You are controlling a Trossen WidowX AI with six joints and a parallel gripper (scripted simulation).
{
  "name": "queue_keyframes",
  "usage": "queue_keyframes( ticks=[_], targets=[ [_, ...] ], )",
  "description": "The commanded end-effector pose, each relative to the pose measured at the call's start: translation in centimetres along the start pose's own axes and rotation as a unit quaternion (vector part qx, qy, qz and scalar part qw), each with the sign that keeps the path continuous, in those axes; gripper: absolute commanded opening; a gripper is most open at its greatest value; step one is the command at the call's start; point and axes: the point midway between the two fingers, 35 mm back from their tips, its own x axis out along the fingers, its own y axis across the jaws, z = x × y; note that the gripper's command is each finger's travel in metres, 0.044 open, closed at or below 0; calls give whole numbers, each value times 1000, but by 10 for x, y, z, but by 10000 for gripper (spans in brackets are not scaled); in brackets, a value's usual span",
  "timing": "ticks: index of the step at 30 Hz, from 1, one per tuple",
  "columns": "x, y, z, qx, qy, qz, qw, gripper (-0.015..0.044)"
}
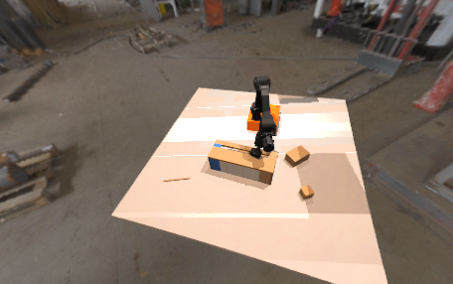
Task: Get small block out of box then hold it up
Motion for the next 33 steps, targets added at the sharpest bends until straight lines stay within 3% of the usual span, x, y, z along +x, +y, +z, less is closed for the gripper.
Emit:
queue_keyframes(
  ticks=[1, 20, 33],
  targets=[
    [0, 0, 0, 0, 0, 0, 1000, 400],
    [17, 0, -45, 0, 3, 1, 1000, 400],
    [12, 2, -31, 0, 2, 1, 1000, 400]
  ],
)
